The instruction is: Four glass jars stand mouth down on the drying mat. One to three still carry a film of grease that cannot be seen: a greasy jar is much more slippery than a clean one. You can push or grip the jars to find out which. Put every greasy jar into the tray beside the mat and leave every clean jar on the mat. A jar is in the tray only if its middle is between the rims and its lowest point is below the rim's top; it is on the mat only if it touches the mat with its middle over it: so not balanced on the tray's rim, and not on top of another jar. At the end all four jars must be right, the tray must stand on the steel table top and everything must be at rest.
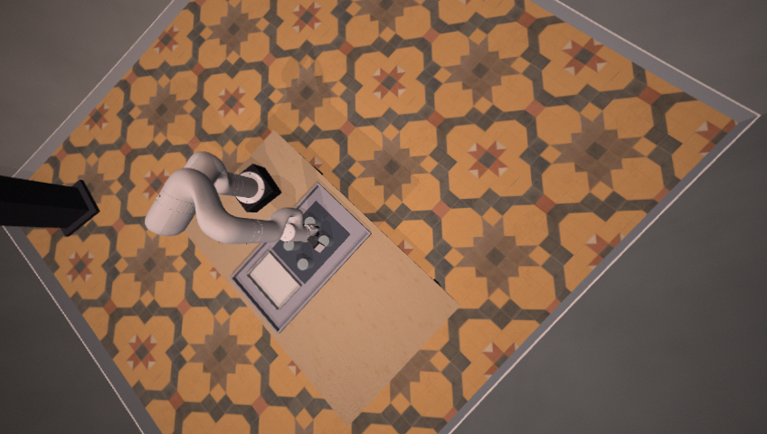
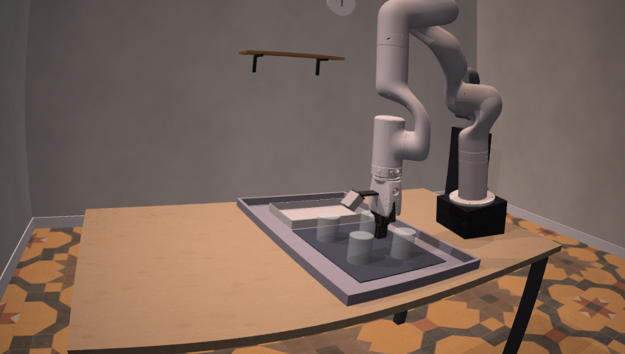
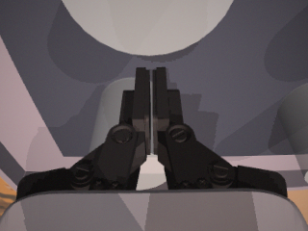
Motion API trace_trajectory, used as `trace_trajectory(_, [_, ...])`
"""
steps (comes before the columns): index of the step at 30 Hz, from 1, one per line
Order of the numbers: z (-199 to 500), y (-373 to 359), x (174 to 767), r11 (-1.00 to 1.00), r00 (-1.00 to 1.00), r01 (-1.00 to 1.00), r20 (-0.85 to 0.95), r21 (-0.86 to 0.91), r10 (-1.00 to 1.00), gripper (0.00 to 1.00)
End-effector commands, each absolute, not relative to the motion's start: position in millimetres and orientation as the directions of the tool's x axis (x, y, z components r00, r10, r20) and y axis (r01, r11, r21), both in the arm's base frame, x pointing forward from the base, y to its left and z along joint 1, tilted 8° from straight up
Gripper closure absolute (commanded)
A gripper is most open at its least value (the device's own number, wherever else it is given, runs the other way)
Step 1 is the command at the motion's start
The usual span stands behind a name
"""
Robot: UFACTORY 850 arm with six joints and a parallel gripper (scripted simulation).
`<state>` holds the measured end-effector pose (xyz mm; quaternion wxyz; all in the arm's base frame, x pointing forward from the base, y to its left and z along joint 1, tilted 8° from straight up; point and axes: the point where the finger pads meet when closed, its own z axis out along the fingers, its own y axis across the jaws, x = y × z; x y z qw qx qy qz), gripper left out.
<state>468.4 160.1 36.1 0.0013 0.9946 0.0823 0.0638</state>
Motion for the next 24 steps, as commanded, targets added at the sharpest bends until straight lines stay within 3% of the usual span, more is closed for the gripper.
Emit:
trace_trajectory(1, [35.8, 160.7, 470.2, -0.987, 0.976, 0.161, 0.143, 0.026, 0.163, 1.0])
trace_trajectory(24, [36.2, 161.1, 472.5, -0.987, 0.976, 0.161, 0.143, 0.026, 0.163, 1.0])
